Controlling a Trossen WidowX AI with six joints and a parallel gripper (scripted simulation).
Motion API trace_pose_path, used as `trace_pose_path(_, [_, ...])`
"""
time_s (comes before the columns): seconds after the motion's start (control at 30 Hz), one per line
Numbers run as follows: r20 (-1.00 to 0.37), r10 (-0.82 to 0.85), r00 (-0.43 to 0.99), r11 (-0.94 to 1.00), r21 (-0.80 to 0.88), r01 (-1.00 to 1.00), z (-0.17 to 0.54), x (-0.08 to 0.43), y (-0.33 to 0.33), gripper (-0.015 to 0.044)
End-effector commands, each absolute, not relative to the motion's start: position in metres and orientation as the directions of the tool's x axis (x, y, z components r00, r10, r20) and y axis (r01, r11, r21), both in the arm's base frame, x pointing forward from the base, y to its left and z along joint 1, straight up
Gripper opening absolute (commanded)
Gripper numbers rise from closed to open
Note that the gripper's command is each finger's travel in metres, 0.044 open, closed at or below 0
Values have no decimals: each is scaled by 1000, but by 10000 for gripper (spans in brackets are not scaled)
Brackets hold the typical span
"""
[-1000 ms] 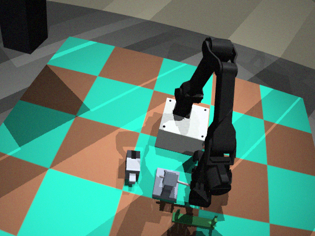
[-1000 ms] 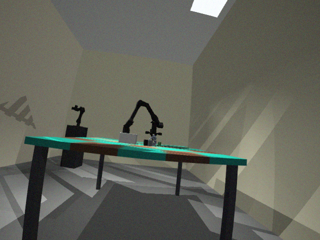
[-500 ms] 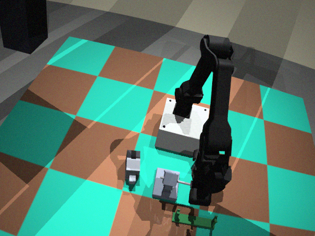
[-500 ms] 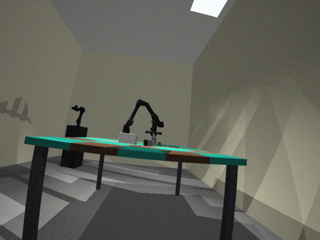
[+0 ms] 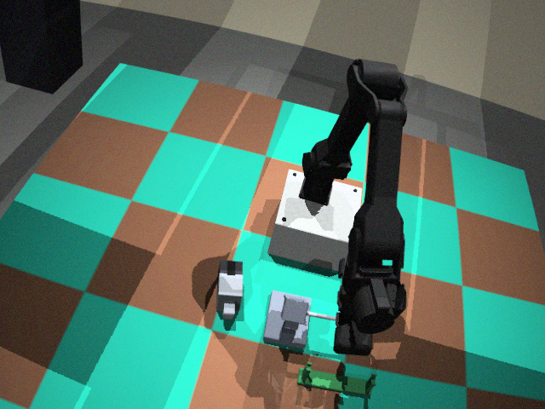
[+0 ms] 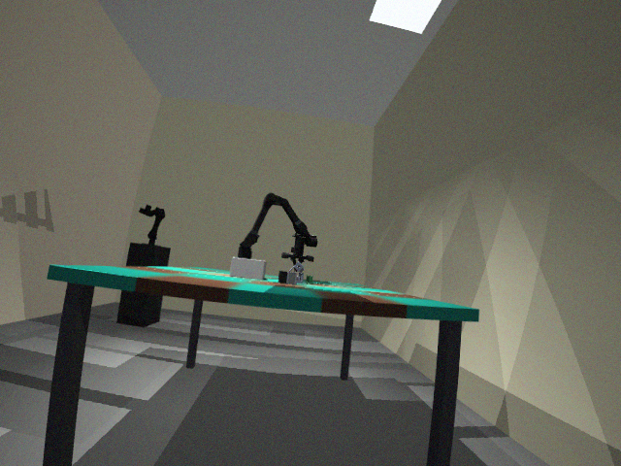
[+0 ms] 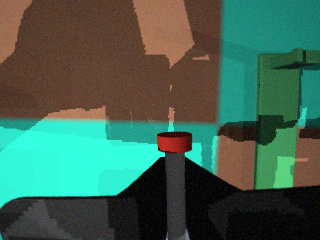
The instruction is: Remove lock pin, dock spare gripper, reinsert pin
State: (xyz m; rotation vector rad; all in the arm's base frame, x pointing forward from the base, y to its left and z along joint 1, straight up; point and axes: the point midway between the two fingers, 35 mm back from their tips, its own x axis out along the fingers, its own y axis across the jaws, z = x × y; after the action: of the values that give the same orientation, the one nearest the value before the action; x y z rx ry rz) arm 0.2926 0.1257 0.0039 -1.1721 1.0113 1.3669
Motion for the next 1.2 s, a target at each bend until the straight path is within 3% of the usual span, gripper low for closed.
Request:
trace_pose_path(0.0, [-984,177,2,-117,-23,-993,7,294,129,0])
trace_pose_path(1.17, [-985,170,-22,-110,3,-994,8,292,156,0])
